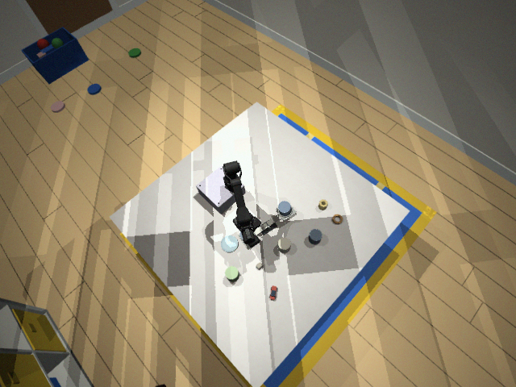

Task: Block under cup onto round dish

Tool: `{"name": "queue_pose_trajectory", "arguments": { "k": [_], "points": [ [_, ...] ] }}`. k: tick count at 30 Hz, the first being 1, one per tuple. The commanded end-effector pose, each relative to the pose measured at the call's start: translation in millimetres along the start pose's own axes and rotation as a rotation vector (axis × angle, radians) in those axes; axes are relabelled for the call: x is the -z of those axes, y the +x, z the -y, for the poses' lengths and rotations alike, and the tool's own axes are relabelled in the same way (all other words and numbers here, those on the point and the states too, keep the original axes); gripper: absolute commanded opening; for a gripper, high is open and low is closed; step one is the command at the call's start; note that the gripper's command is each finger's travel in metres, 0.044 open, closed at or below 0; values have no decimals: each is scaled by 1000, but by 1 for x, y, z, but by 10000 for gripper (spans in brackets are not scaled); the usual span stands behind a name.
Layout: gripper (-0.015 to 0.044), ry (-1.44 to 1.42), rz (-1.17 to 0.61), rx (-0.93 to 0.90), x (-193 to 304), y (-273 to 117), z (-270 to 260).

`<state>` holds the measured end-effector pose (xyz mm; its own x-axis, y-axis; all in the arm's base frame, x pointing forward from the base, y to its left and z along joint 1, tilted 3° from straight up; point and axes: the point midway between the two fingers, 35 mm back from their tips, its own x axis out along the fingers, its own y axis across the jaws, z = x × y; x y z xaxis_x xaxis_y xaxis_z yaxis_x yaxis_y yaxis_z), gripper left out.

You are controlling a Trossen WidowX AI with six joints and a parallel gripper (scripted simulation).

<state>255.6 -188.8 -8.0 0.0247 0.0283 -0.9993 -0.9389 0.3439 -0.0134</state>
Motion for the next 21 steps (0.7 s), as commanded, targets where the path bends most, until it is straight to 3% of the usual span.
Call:
{"name": "queue_pose_trajectory", "arguments": {
  "k": [1, 21],
  "points": [
    [0, 2, 3, 4, 0, -6, 2],
    [0, 2, 2, 4, 1, -30, 5]
  ]
}}
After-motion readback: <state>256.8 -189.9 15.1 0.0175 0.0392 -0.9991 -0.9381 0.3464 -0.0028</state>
